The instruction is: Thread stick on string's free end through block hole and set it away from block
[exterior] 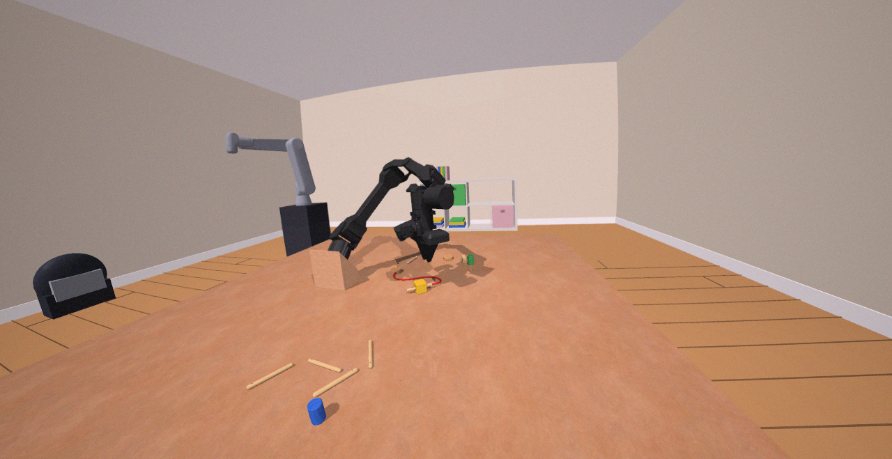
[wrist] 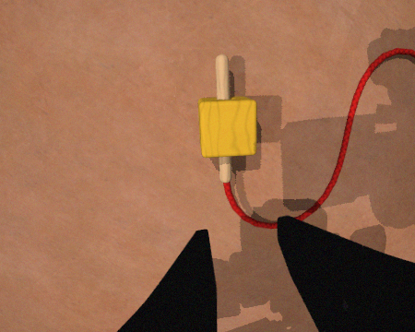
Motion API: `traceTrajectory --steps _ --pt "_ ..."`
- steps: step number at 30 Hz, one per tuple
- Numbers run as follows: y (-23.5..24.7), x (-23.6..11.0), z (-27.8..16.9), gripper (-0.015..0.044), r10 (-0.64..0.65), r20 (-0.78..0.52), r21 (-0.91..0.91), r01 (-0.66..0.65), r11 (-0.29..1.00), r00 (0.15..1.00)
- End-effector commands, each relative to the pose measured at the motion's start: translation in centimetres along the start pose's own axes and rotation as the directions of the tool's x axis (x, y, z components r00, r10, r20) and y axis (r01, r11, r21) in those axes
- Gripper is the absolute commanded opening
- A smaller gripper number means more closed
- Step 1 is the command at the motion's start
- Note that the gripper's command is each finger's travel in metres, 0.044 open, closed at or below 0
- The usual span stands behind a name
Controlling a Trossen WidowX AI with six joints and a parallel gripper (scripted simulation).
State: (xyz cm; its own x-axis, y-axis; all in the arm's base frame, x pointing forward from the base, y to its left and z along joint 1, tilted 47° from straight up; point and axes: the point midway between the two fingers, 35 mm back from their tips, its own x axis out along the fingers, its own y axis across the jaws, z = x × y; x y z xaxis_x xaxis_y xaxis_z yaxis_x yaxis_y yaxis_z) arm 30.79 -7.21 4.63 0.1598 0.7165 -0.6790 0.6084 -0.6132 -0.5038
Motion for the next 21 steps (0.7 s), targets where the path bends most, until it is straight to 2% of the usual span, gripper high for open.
traceTrajectory --steps 1,6,12,16,21 --pt "0.0 0.1 0.6 0.0124 -0.003 0.003 -0.214 0.003 0.977 1.0" --pt "-0.1 0.2 1.4 0.0124 -0.003 0.007 -0.631 0.007 0.776 1.0" --pt "-0.2 0.2 2.4 0.0124 -0.005 0.011 -0.946 0.012 0.323 1.0" --pt "-0.2 0.3 3.0 0.0124 -0.006 0.014 -0.999 0.014 -0.044 1.0" --pt "-0.4 0.3 3.8 0.0124 -0.008 0.017 -0.873 0.011 -0.488 1.0"
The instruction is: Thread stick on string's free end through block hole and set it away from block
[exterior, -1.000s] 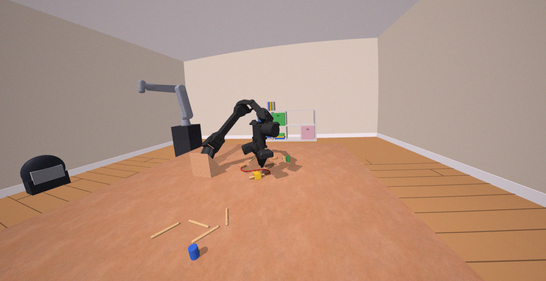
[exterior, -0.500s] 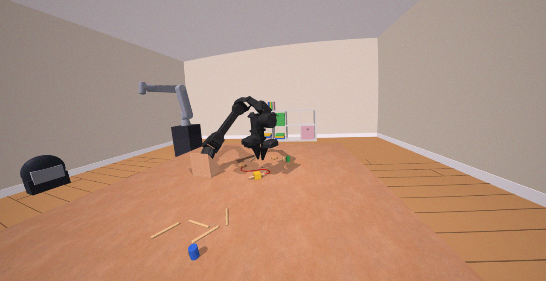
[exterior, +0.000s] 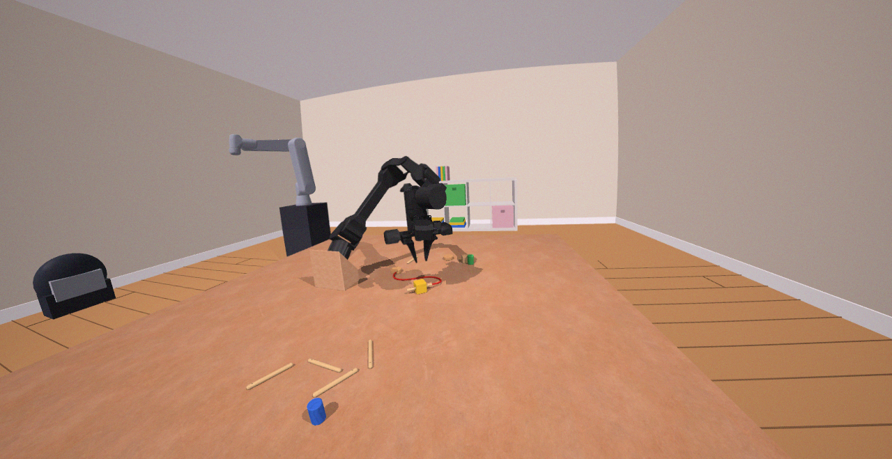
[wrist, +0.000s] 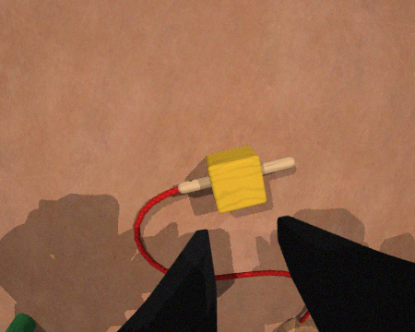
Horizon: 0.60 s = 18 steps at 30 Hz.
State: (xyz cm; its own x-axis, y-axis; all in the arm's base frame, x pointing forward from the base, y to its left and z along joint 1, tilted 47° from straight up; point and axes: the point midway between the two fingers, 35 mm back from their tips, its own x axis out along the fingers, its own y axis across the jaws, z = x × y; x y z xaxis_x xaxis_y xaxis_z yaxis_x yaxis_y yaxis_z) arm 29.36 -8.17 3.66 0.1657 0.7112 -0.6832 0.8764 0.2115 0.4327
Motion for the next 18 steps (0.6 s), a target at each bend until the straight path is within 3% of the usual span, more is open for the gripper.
traceTrajectory --steps 1,8,14,18 --pt "-2.1 0.6 -0.2 0.0124 -0.021 -0.014 -0.711 0.005 0.704 1.0" --pt "-3.0 0.7 -0.2 0.0124 -0.025 -0.016 -0.95 -0.008 0.313 1.0" --pt "-3.6 0.7 -0.3 0.0124 -0.027 -0.018 -0.997 -0.02 -0.071 0.999" --pt "-3.6 0.7 -0.3 0.0124 -0.027 -0.018 -0.995 -0.021 -0.102 0.999"
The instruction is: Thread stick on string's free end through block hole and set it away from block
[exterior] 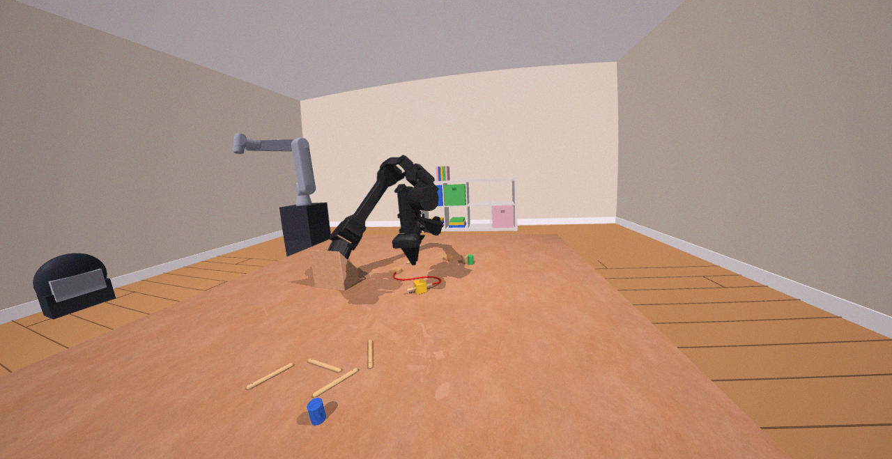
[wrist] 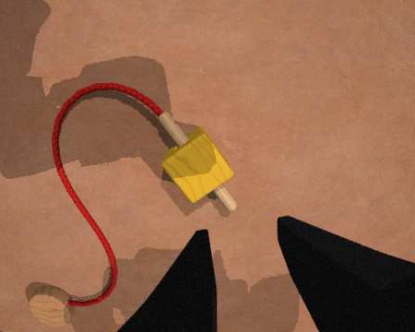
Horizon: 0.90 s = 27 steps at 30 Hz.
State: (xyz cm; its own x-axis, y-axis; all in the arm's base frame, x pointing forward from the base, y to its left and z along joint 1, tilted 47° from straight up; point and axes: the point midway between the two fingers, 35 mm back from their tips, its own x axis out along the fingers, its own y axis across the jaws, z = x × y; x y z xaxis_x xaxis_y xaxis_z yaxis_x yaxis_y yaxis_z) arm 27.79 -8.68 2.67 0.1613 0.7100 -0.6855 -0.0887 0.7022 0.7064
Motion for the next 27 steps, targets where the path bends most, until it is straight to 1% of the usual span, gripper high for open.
traceTrajectory --steps 1,14,27 --pt "-0.2 0.7 -1.8 0.0124 0.008 -0.027 -0.469 -0.02 0.883 1.0" --pt "-0.2 0.9 -1.7 0.0124 0.008 -0.027 -0.469 -0.02 0.883 1.0" --pt "-0.4 2.9 -1.6 0.0124 0.006 -0.027 -0.468 -0.018 0.883 1.0"
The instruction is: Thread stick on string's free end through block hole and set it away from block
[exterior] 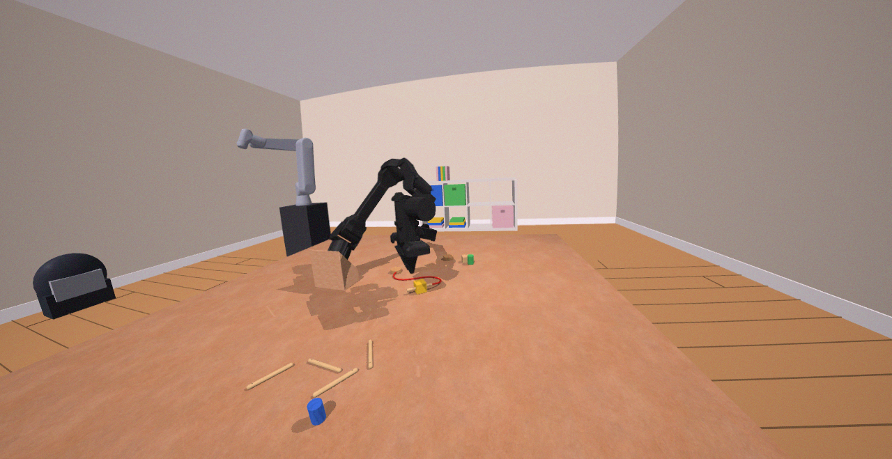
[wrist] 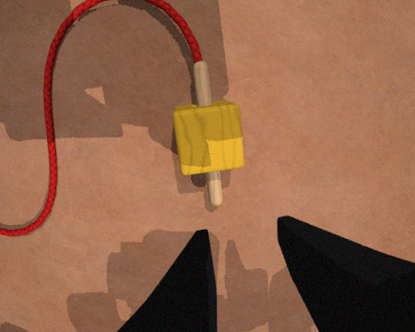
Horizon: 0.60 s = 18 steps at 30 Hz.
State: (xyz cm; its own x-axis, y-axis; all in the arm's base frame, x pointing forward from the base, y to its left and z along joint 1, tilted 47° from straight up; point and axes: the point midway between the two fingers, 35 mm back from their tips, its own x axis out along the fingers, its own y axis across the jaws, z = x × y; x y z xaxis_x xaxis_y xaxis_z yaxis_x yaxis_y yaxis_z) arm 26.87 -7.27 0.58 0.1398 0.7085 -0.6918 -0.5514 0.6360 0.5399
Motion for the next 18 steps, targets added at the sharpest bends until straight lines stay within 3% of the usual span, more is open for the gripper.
traceTrajectory --steps 1,18 --pt "0.2 0.8 -0.2 0.0124 0.01 0.0 0.014 -0.01 1.0 1.0" --pt "0.2 3.6 -0.1 0.0124 0.011 0.001 0.014 -0.011 1.0 1.0"
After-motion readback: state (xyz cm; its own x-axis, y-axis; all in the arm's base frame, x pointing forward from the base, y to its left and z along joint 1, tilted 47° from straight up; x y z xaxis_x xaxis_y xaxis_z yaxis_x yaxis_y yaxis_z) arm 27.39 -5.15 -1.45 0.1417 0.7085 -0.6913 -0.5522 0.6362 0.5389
